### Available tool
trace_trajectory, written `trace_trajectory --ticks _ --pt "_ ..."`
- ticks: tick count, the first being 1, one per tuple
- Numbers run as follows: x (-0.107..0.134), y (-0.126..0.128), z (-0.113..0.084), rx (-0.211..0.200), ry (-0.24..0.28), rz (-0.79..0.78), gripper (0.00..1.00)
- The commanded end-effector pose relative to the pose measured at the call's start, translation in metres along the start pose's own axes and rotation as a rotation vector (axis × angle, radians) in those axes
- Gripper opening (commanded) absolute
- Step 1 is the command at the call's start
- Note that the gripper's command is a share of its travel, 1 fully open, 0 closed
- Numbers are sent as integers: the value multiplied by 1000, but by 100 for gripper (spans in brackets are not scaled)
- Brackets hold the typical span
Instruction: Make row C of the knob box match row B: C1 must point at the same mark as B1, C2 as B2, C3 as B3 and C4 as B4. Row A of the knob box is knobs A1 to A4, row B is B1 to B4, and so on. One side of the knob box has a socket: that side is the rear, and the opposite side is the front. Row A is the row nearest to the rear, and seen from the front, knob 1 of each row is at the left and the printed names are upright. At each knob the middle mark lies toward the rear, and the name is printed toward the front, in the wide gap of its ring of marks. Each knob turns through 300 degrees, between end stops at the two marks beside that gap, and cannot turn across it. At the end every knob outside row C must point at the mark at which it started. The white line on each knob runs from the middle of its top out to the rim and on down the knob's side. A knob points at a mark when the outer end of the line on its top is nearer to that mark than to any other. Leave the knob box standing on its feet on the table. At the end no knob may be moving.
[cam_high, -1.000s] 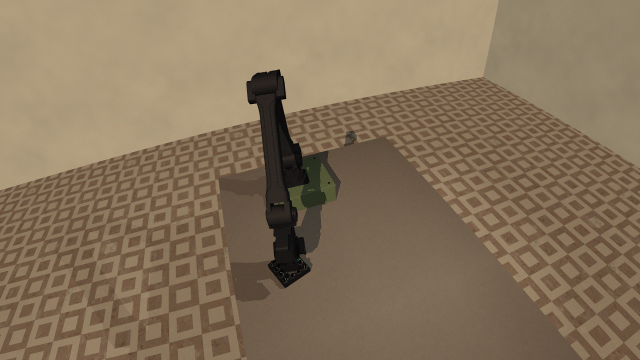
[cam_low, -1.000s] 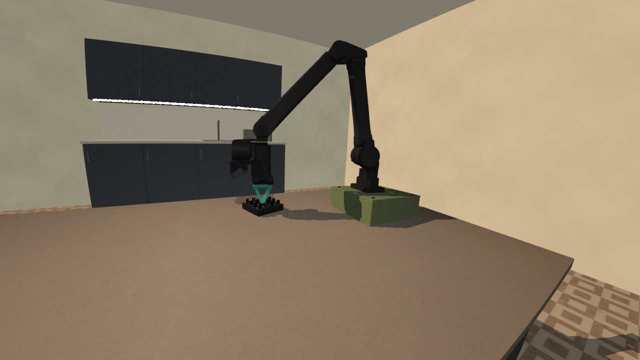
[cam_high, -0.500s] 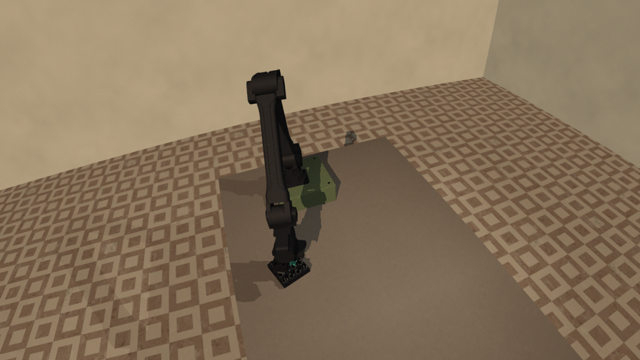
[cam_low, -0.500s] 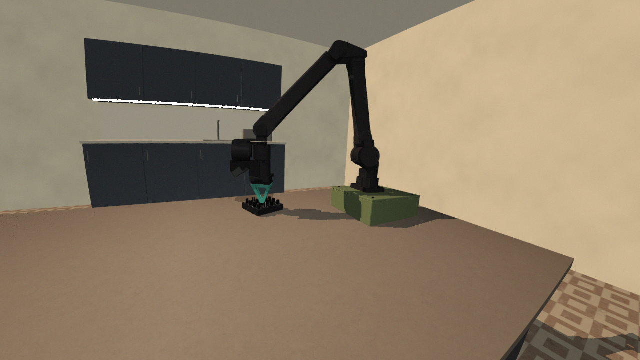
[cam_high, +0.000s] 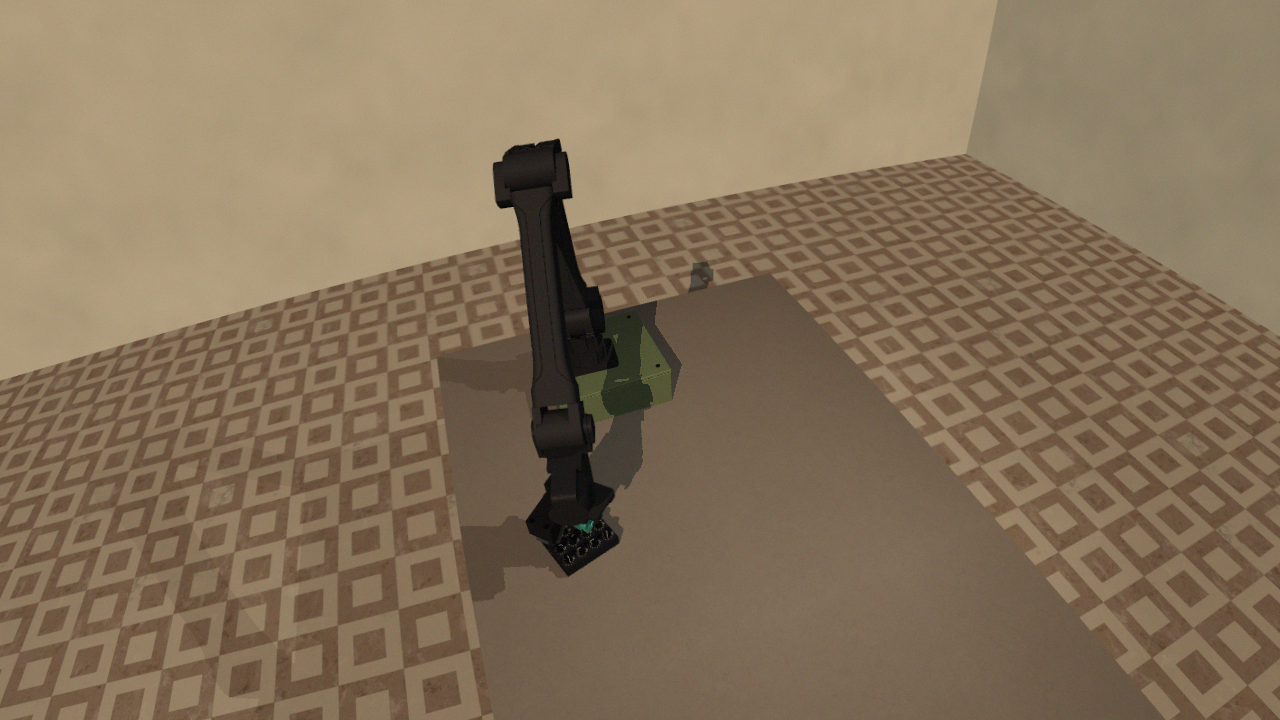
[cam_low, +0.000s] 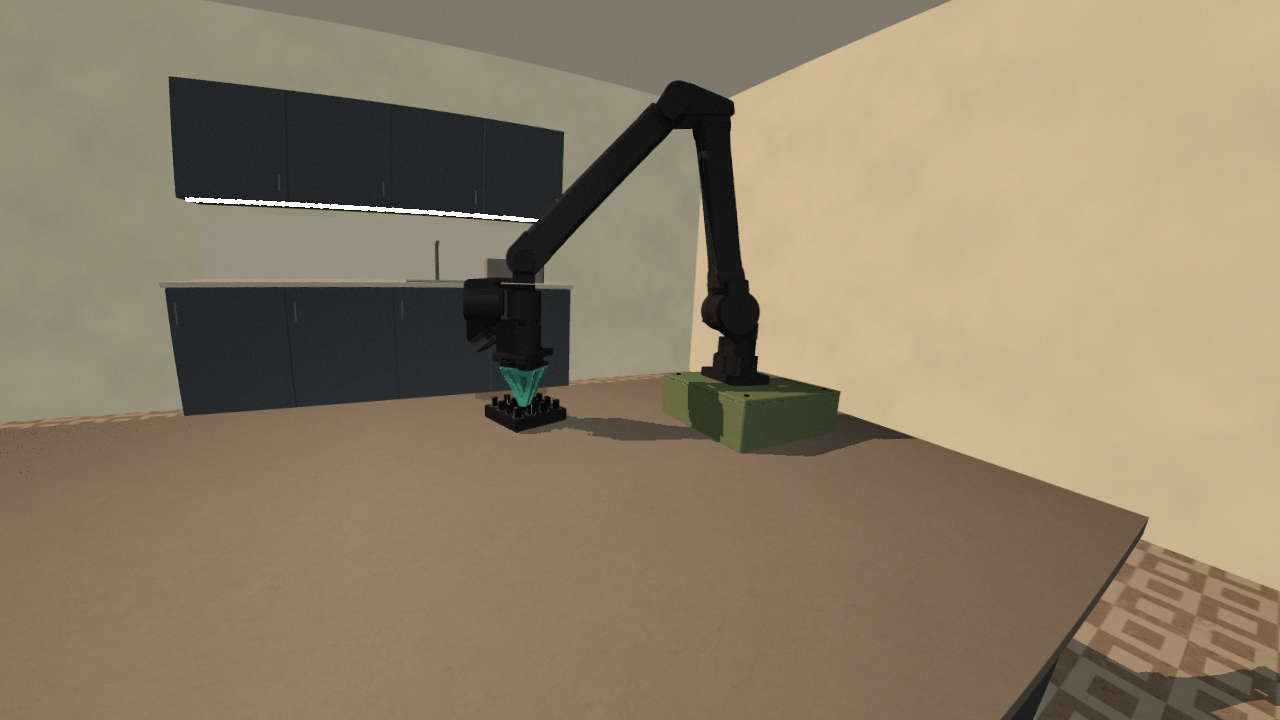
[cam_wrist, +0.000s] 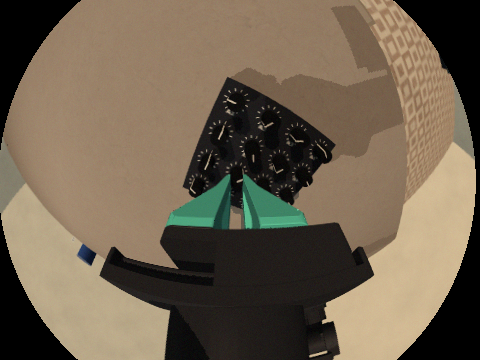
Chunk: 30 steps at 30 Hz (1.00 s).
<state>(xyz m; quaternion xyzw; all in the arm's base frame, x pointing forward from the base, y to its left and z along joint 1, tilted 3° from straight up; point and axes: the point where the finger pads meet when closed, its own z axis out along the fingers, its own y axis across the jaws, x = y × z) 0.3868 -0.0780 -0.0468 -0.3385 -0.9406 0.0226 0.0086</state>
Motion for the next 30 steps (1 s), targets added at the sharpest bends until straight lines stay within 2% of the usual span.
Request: trace_trajectory --ticks 1,14,30 --pt "-15 -2 -3 -5 -35 128 8" --pt "-15 -2 -3 -8 -34 367 8" --pt "-14 -2 -3 -8 -33 493 8"
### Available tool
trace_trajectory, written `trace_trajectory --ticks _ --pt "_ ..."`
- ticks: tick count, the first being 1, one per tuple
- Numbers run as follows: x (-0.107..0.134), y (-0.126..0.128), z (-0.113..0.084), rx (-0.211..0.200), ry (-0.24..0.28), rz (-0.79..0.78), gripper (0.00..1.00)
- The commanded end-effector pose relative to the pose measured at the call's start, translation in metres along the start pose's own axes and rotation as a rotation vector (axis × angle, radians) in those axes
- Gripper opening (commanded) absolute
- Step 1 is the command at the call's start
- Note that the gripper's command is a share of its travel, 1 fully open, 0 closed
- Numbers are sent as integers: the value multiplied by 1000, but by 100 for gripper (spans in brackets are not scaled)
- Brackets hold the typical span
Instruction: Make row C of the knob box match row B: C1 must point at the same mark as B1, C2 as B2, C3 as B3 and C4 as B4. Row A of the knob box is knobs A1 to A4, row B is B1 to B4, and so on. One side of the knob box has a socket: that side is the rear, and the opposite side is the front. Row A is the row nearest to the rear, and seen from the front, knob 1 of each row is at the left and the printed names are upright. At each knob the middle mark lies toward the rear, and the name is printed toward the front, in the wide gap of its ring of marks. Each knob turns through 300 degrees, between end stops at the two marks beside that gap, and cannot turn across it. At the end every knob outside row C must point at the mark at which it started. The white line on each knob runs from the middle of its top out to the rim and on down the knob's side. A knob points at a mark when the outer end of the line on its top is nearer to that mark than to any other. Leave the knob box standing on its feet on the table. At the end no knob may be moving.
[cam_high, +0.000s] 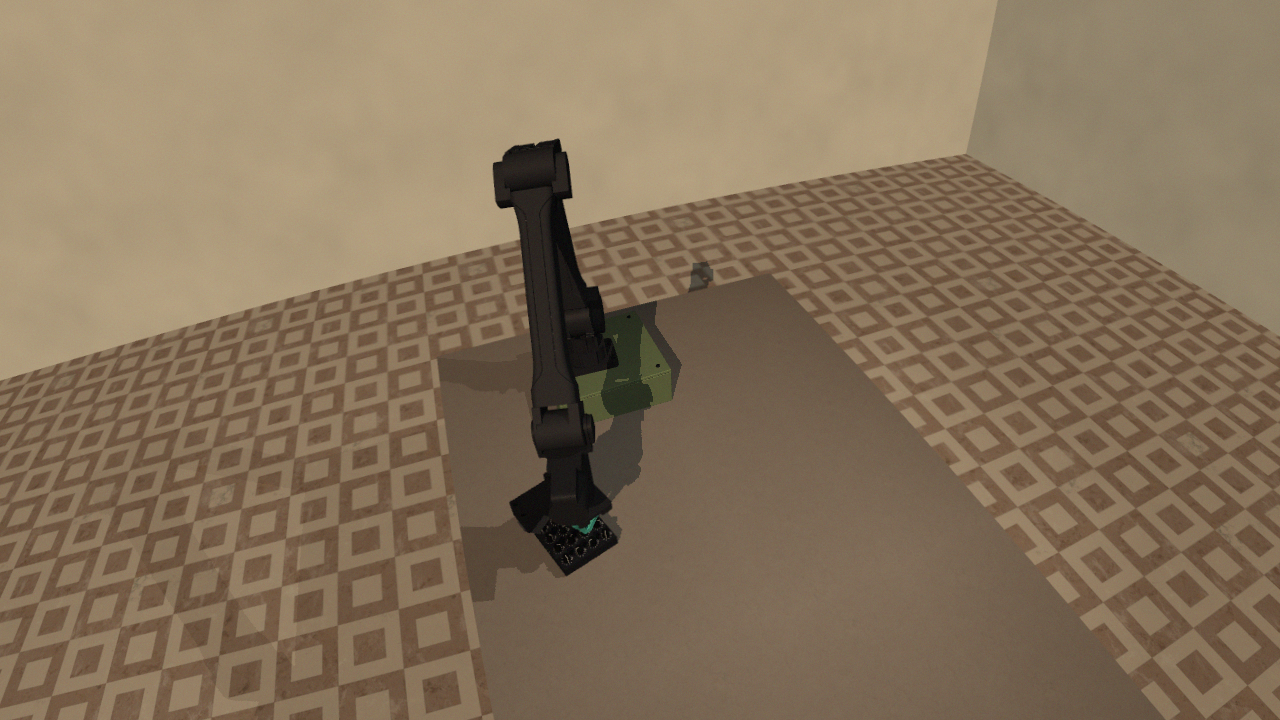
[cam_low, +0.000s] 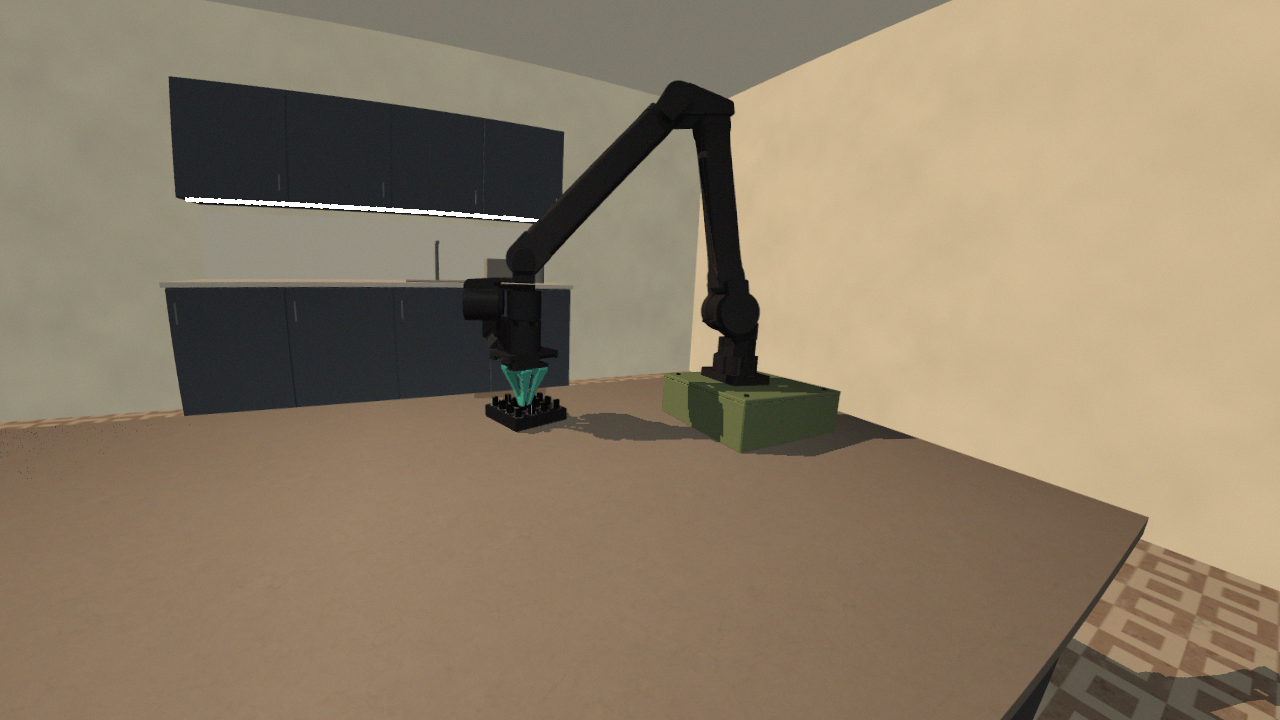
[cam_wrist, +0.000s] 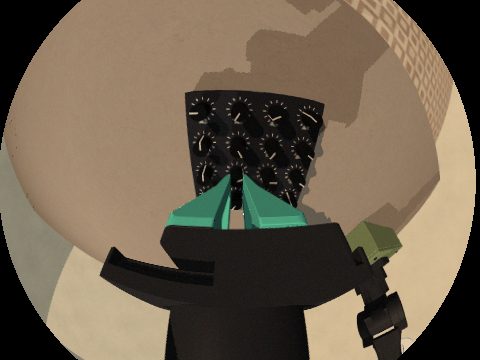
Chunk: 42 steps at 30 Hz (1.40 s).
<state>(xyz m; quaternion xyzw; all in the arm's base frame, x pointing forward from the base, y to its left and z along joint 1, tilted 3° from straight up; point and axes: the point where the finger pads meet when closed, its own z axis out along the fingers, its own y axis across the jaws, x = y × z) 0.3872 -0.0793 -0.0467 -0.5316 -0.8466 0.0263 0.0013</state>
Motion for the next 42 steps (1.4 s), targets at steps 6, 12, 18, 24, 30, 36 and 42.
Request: trace_trajectory --ticks 6,12,18,24,30,36,42 --pt "-13 4 -3 -15 -24 75 8" --pt "-13 4 -3 -15 -24 82 8" --pt "-13 4 -3 -15 -24 82 8" --pt "-13 4 -3 -15 -25 82 8" --pt "-13 4 -3 -16 -23 82 19" --pt "-12 4 -3 -16 -22 78 19" --pt "-12 4 -3 -16 -22 78 19"
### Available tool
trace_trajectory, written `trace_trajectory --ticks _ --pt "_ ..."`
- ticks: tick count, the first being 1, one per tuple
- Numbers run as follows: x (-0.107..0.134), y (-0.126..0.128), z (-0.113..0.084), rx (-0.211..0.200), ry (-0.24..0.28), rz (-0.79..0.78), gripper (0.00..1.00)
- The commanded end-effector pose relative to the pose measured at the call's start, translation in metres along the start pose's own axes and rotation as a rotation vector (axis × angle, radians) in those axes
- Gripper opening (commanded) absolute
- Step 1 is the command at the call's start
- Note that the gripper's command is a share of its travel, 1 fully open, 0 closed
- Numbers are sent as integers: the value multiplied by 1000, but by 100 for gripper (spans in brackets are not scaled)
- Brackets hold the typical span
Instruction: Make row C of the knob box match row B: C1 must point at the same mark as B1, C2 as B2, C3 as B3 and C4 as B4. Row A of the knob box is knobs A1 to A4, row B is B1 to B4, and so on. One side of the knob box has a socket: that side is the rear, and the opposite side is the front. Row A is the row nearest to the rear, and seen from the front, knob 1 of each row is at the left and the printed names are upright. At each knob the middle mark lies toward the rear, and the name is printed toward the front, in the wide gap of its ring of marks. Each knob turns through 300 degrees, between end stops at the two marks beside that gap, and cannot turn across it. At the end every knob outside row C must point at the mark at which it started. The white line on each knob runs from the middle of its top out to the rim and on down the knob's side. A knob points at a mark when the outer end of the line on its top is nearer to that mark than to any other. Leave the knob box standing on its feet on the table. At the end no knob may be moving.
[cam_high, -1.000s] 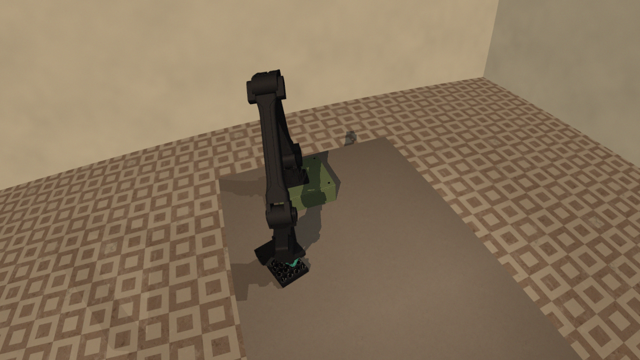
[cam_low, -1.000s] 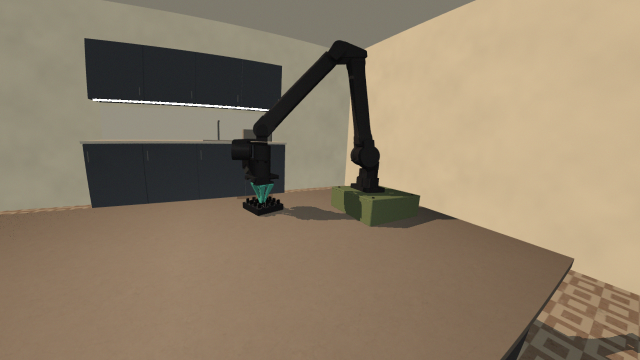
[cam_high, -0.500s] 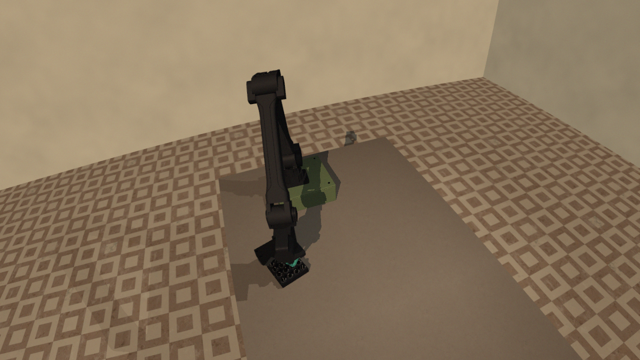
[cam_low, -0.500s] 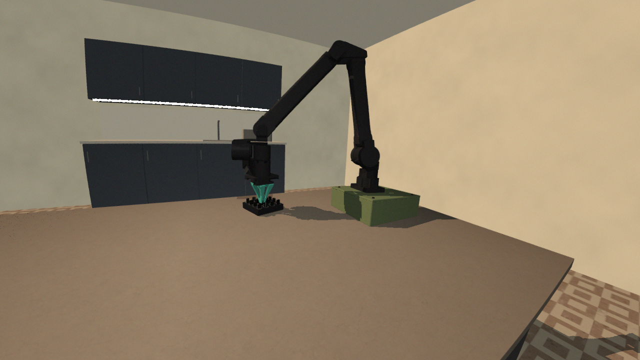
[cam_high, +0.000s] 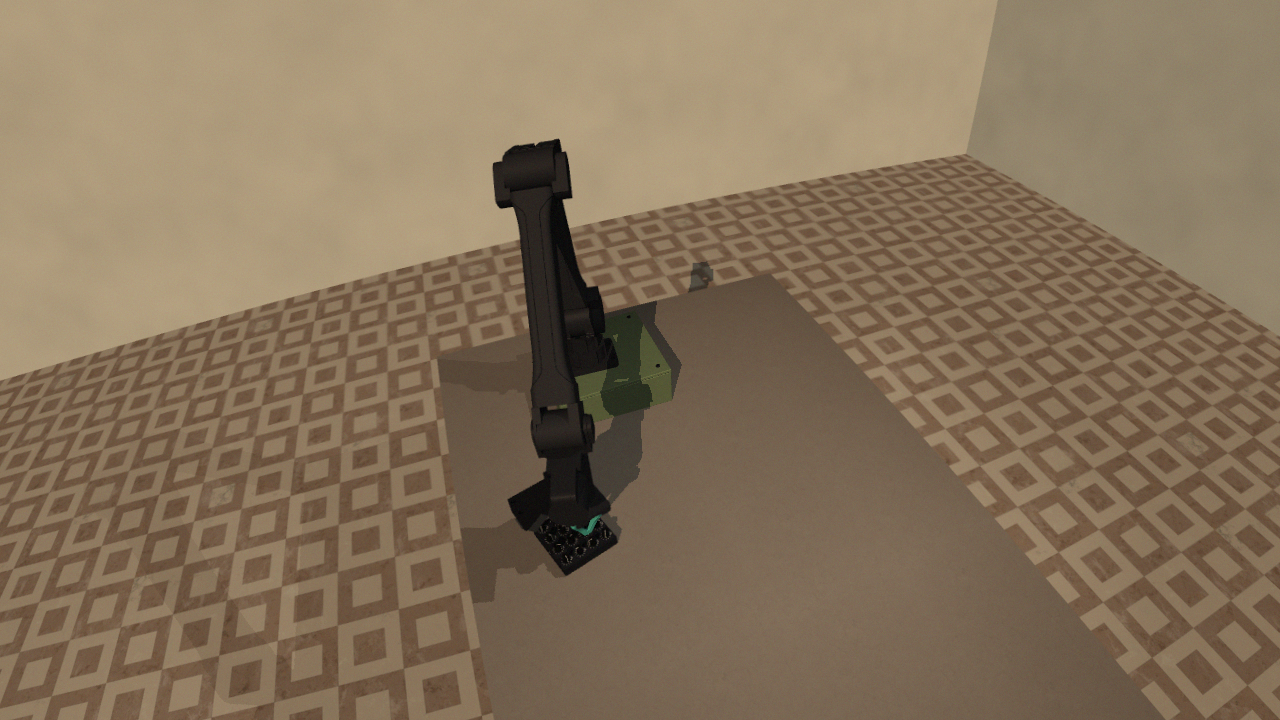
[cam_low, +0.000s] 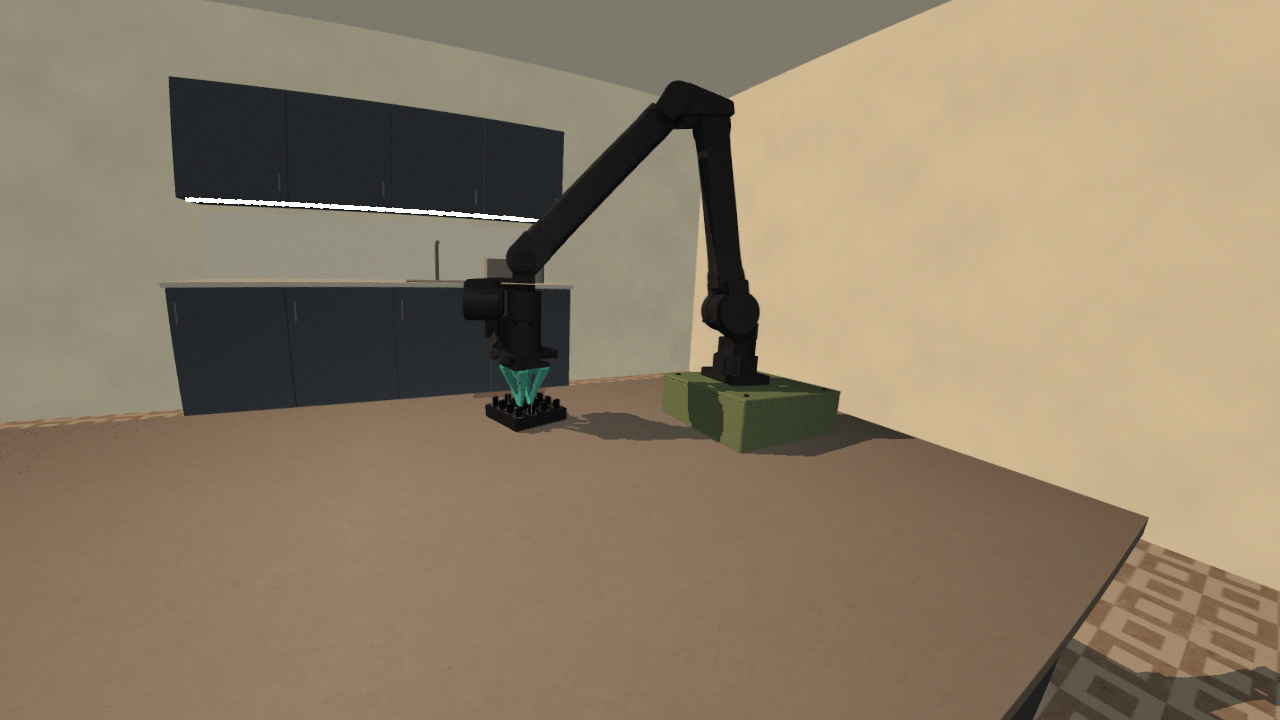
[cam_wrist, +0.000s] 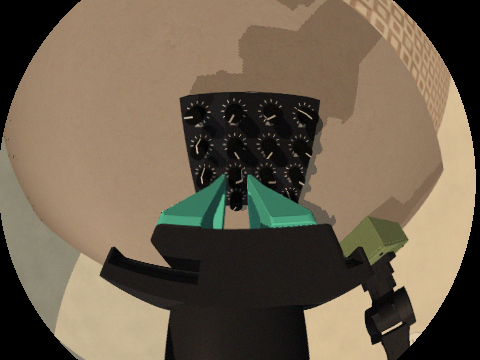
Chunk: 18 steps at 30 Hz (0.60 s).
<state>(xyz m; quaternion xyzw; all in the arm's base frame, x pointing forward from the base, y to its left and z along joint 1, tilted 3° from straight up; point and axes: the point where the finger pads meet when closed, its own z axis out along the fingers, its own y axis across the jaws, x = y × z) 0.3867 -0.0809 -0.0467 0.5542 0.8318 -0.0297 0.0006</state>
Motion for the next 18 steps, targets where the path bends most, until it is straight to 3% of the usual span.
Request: trace_trajectory --ticks 1,7,18 --pt "-10 6 -3 -21 -16 24 19" --pt "-10 6 -4 -22 -17 24 19" --pt "-17 20 -40 -56 -39 20 19"
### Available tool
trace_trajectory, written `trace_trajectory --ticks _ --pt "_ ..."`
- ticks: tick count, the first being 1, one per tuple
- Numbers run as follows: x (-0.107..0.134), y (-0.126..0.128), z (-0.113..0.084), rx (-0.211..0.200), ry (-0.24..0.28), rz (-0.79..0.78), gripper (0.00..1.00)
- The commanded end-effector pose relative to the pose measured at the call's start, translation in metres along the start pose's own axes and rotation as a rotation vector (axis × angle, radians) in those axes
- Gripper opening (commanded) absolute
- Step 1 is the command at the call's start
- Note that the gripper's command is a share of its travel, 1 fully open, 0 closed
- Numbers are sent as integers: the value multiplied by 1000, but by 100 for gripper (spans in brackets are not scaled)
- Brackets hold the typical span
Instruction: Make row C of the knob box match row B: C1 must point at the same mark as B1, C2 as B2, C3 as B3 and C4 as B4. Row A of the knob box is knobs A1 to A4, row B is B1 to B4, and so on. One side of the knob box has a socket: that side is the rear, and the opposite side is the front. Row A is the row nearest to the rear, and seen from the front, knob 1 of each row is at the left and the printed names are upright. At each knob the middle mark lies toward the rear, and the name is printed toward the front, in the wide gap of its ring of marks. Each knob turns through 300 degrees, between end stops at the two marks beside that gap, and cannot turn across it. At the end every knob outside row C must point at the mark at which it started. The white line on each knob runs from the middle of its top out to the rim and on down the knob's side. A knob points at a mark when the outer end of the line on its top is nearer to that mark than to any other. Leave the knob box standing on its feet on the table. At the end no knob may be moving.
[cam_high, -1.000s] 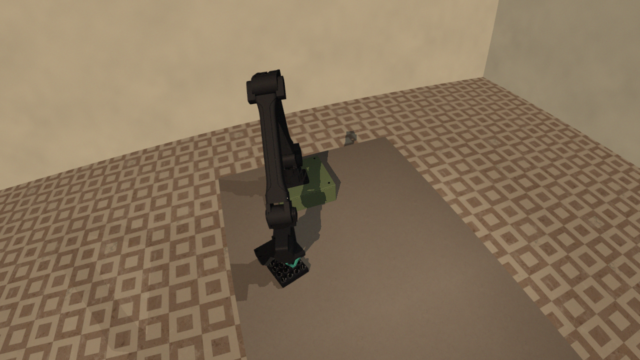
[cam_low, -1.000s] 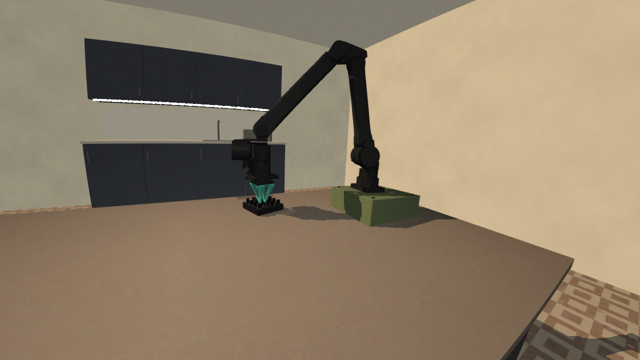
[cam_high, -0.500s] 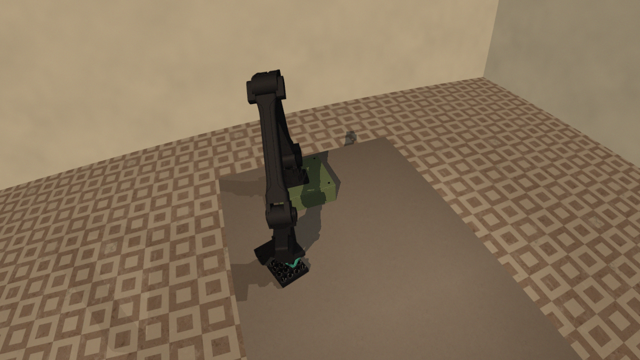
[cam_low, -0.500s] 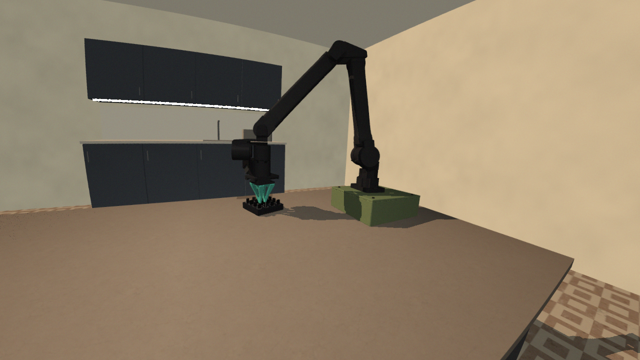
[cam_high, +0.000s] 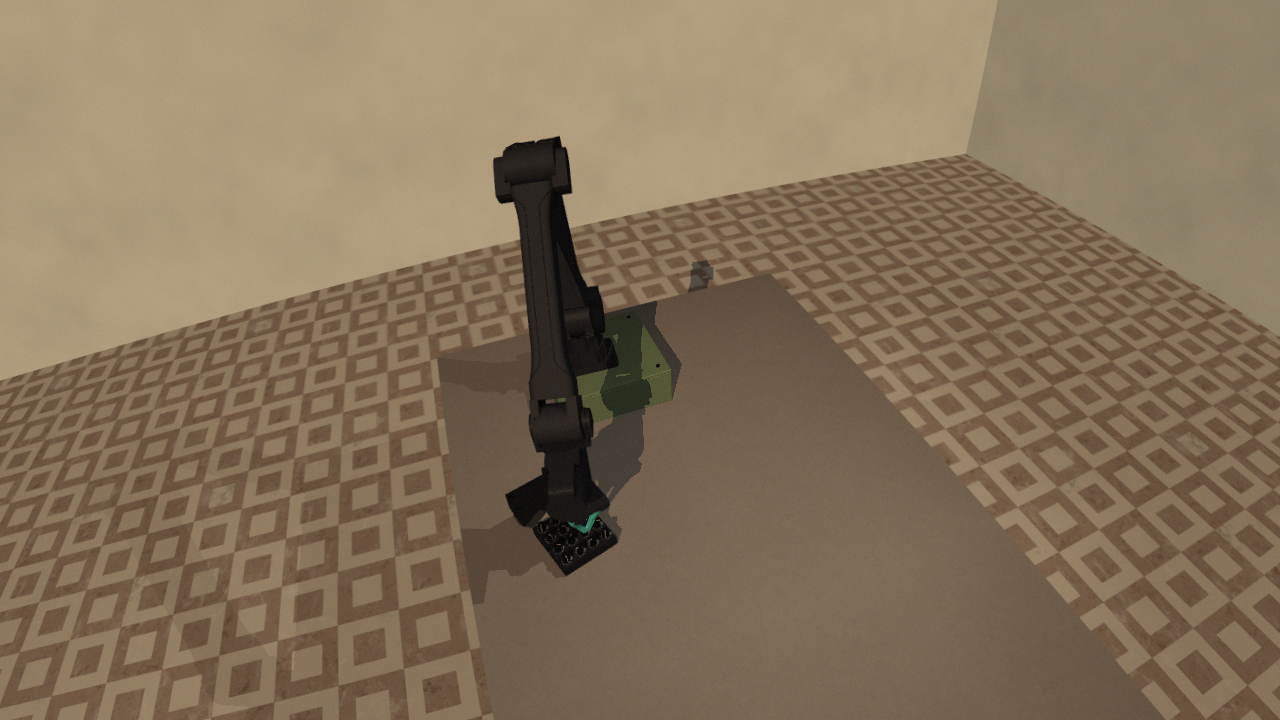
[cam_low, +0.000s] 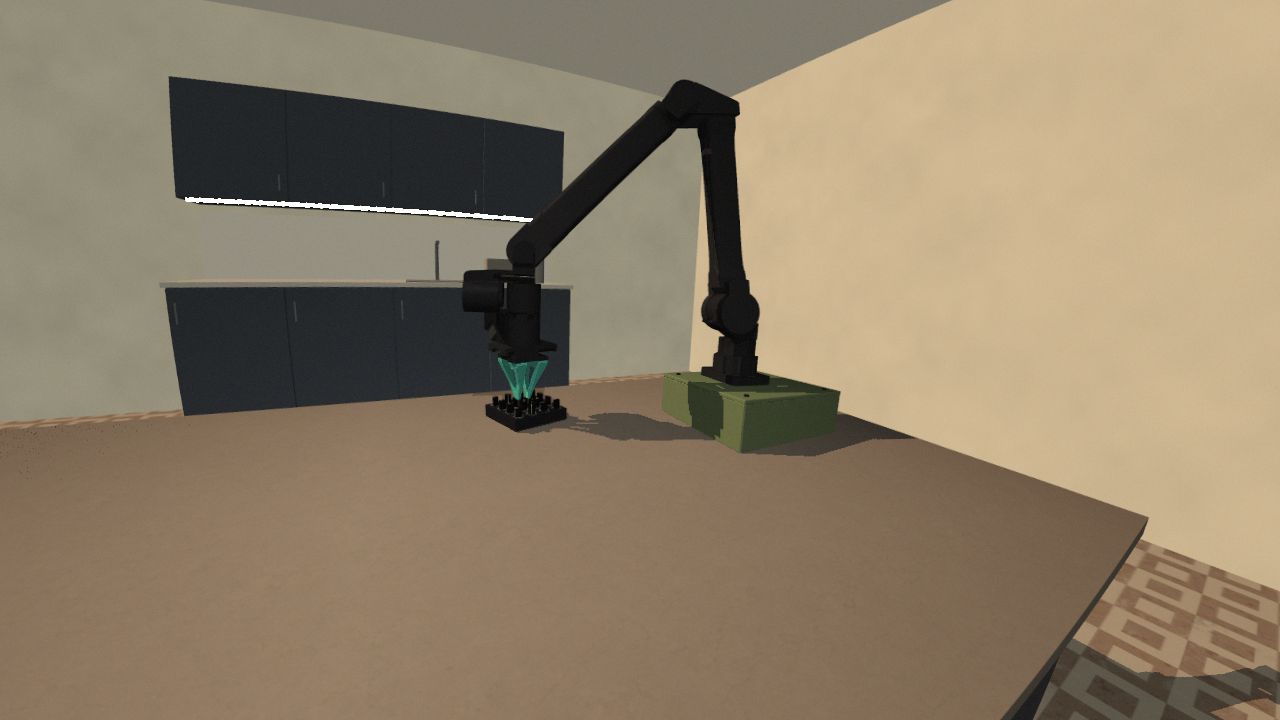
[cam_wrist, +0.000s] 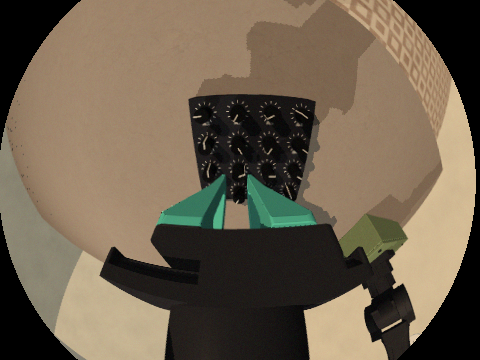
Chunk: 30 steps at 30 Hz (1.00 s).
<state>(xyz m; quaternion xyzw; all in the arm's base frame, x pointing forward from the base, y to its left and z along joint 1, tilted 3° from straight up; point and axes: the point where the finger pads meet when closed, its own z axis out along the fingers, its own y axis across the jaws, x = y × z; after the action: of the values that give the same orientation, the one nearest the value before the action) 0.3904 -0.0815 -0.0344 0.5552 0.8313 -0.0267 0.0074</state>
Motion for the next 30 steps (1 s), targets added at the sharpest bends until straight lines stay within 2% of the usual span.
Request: trace_trajectory --ticks 1,6,9,12,14,30 --pt "-14 19 -30 -44 -31 16 19" --pt "-11 19 -43 -42 -29 9 19" --pt "-3 9 -33 -5 -6 4 19" --pt "0 5 -33 0 -3 3 19" --pt "-2 7 -37 -9 -9 3 19" --pt "-2 7 -37 -9 -9 3 19"
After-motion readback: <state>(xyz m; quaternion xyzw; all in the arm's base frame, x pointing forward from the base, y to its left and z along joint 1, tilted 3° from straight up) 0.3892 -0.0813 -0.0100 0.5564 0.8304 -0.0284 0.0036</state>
